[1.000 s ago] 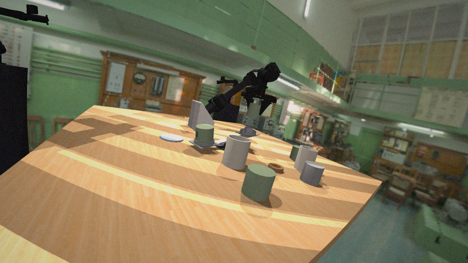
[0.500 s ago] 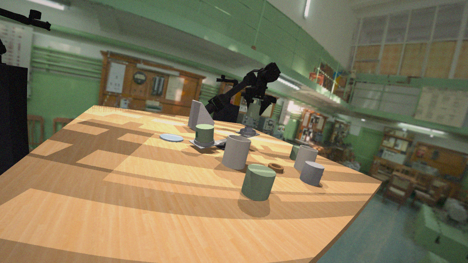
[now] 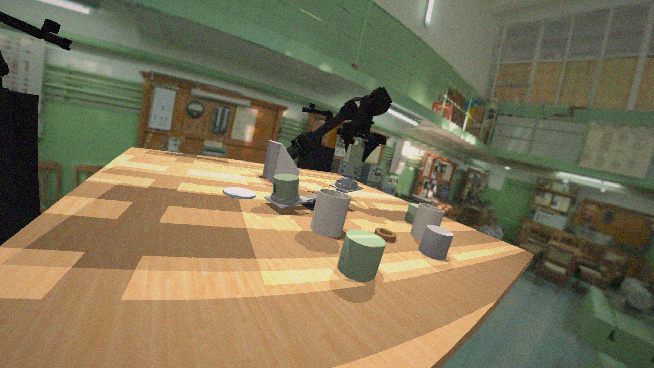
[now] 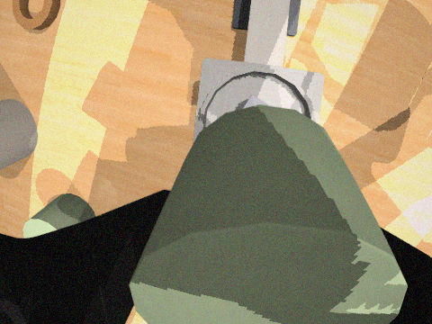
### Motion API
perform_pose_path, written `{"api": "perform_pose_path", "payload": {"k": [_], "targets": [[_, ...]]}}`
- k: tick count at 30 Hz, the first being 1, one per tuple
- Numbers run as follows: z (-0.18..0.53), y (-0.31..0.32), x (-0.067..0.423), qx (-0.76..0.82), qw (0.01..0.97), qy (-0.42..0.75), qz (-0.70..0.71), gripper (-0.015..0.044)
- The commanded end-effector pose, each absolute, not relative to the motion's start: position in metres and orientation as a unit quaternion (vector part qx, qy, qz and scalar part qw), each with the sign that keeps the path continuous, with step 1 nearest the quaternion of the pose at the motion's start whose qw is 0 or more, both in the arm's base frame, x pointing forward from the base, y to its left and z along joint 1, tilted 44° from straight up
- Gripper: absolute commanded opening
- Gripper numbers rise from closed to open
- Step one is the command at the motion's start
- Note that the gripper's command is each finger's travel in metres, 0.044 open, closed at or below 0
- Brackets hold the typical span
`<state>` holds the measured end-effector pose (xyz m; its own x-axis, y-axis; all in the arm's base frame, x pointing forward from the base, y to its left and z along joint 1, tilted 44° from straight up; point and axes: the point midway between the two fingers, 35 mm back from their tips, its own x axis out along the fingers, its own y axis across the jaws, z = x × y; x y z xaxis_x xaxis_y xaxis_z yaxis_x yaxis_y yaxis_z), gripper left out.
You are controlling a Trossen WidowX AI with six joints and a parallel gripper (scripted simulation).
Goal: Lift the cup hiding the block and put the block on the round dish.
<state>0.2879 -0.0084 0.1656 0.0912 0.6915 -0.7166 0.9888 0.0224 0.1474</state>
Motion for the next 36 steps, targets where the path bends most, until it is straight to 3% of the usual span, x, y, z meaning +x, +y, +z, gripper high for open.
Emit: {"api": "perform_pose_path", "payload": {"k": [1,22,36], "targets": [[0.165,-0.009,0.288,0.662,0.329,0.634,-0.227,0.0000],[0.166,-0.008,0.288,0.662,0.329,0.634,-0.227,0.0000],[0.170,0.049,0.279,0.655,0.339,0.631,-0.239,0.0000]]}}
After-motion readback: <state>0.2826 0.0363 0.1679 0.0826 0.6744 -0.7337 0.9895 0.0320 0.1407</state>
